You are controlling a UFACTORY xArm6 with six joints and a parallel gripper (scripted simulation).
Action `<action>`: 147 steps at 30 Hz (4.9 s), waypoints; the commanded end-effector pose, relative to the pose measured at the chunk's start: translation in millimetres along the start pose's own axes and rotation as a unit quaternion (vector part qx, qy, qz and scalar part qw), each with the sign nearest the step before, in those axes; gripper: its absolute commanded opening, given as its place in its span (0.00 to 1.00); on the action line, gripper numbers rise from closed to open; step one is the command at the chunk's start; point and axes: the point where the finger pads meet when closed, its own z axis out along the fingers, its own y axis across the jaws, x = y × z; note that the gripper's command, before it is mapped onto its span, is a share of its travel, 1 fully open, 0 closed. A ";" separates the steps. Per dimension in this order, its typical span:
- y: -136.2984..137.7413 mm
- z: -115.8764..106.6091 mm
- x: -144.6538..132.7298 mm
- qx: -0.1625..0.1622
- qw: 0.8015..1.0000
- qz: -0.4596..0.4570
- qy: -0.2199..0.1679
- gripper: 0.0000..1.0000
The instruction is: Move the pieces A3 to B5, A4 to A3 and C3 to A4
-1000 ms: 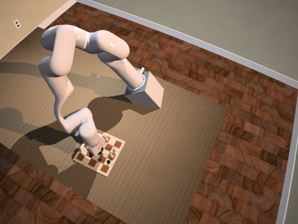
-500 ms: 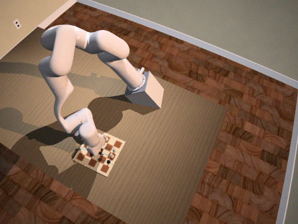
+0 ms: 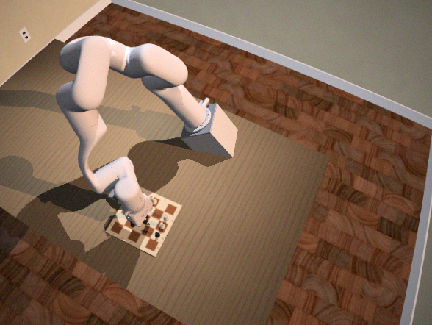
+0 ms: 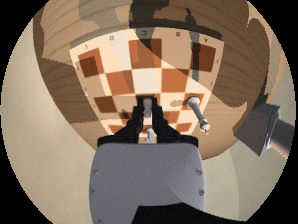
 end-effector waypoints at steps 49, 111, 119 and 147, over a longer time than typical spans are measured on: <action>-0.9 -100.8 0.1 0.001 1.000 0.000 0.000 0.00; 77.4 -5.3 -36.2 0.001 1.000 -0.016 0.000 0.00; 77.4 -5.1 -36.2 0.001 1.000 -0.016 0.000 0.00; 77.4 -5.1 -36.2 0.001 1.000 -0.016 0.000 0.00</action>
